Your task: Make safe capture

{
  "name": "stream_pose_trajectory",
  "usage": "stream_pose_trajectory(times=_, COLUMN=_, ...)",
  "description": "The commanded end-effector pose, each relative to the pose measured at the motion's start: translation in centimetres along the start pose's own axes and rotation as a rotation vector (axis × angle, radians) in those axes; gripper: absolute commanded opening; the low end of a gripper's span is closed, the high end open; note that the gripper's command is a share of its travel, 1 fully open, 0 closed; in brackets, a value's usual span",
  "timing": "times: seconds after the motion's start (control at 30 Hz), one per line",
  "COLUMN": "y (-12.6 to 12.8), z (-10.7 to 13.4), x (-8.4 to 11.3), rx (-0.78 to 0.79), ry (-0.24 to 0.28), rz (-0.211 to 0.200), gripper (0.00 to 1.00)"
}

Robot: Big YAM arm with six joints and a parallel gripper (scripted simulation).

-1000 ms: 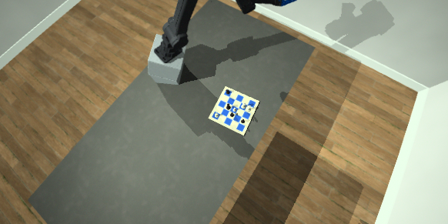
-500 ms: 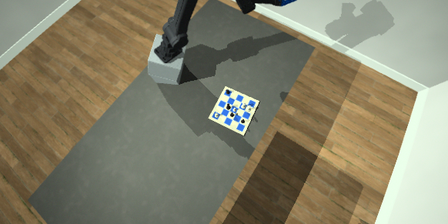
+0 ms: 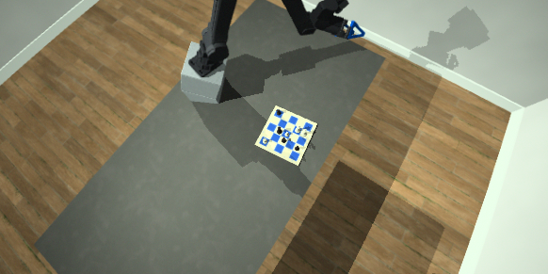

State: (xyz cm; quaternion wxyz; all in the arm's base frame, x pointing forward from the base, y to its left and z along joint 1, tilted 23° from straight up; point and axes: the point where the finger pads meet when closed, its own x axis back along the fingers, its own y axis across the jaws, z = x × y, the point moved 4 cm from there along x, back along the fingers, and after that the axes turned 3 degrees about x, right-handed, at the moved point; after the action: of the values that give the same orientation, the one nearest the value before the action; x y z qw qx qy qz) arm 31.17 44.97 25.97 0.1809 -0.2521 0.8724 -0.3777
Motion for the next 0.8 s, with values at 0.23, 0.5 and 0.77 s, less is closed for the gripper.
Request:
stream_pose_trajectory(times=0.23, y=-5.9, z=11.3, x=0.9, rx=-0.159, ry=0.302, rz=-0.193, gripper=1.0)
stream_pose_trajectory(times=0.5, y=-8.8, z=19.9, x=5.4, rx=-0.332, ry=0.591, rz=-0.306, gripper=1.0)
stream_pose_trajectory(times=0.77, y=-9.3, z=27.6, x=15.4, rx=-0.613, ry=0.966, rz=-0.401, gripper=1.0)
